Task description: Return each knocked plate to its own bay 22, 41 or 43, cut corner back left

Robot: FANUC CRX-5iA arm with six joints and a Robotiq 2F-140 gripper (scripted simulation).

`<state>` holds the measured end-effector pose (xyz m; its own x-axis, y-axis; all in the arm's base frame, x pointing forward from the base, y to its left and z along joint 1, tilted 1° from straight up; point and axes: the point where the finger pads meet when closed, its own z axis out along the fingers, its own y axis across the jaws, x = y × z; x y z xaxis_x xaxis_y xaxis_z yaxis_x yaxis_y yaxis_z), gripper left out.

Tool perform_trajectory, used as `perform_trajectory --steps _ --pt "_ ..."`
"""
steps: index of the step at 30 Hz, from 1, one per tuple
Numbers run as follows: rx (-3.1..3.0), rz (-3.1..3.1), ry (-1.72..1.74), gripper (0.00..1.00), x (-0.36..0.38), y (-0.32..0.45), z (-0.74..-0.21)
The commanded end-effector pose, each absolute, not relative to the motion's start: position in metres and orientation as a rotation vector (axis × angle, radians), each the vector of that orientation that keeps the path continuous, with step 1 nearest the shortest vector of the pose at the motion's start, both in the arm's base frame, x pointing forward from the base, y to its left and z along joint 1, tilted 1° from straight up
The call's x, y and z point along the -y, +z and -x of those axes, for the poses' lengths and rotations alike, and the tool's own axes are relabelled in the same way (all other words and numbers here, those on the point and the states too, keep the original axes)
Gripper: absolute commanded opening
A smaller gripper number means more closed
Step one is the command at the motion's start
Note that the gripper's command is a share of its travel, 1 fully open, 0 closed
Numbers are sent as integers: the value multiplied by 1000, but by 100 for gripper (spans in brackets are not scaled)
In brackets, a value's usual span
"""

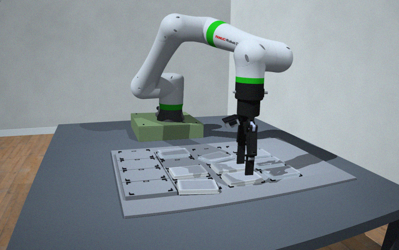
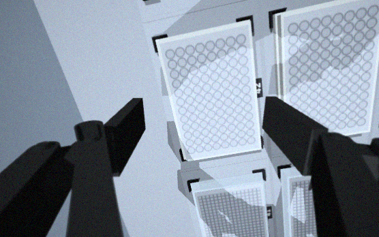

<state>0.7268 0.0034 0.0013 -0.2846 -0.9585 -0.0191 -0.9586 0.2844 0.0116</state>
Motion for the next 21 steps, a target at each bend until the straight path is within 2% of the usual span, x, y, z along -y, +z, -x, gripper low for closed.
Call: perform_trajectory --steps 1,21 --pt "-2509 1873 30 70 12 2 -727" --pt "-2509 1873 30 70 84 1 -724"
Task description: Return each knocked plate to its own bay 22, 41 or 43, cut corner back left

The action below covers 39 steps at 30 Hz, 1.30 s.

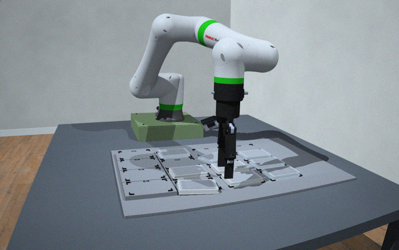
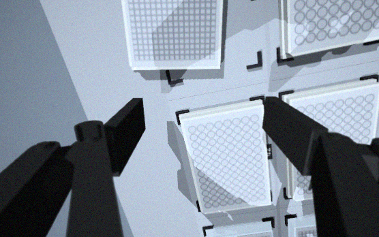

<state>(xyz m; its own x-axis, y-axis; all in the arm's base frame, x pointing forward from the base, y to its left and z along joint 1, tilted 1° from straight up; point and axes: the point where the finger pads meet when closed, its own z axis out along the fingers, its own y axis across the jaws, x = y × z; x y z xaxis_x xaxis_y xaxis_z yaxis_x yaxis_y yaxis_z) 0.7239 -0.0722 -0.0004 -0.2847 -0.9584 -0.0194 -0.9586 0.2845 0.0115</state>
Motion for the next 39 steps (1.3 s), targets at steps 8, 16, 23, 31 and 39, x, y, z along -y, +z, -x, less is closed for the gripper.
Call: perform_trajectory --steps 8,16,23,31,39 --pt "-2509 1873 30 70 108 0 -723" --pt "-2509 1873 30 70 140 0 -722" --pt "-2509 1873 30 70 160 -1 -722" --pt "-2510 1873 30 70 170 -1 -721" --pt "-2510 1873 30 70 169 -5 -721"
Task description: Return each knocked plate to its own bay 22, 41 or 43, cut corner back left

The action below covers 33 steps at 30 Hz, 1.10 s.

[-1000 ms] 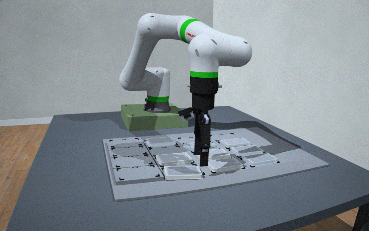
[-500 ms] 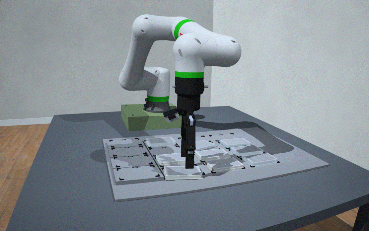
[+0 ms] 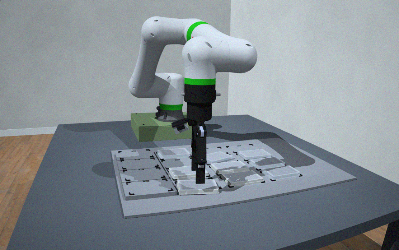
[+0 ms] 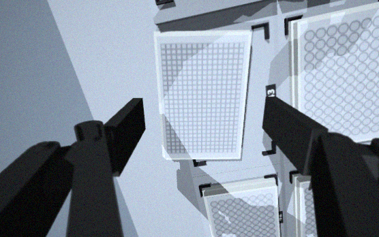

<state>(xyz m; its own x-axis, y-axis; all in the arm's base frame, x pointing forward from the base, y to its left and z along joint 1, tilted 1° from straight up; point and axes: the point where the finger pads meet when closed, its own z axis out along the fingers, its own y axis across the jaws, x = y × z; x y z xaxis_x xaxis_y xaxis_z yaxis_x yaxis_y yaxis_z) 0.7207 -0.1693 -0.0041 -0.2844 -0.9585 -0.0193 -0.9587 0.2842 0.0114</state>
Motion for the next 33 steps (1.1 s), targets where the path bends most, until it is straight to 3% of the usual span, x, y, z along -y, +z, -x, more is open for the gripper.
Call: perform_trajectory --steps 1,33 --pt "-2510 1873 30 70 169 -6 -721" --pt "-2509 1873 30 70 169 -20 -721"
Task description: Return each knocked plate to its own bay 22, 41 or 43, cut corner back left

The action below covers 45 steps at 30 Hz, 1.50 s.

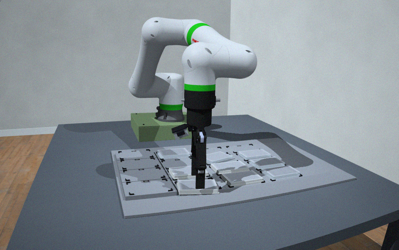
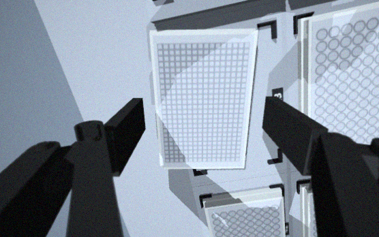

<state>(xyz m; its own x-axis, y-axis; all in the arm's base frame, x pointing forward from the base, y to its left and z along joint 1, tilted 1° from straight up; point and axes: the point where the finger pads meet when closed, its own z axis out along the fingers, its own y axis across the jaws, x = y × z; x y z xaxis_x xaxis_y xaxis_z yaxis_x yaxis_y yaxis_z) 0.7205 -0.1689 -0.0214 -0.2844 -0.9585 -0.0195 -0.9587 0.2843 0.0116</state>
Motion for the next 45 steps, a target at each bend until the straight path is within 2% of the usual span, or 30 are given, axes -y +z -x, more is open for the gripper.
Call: perform_trajectory --steps 1,28,45 --pt "-2509 1873 30 70 169 -21 -721" --pt "-2509 1873 30 70 169 -40 -721" --pt "-2509 1873 30 63 169 -40 -721"
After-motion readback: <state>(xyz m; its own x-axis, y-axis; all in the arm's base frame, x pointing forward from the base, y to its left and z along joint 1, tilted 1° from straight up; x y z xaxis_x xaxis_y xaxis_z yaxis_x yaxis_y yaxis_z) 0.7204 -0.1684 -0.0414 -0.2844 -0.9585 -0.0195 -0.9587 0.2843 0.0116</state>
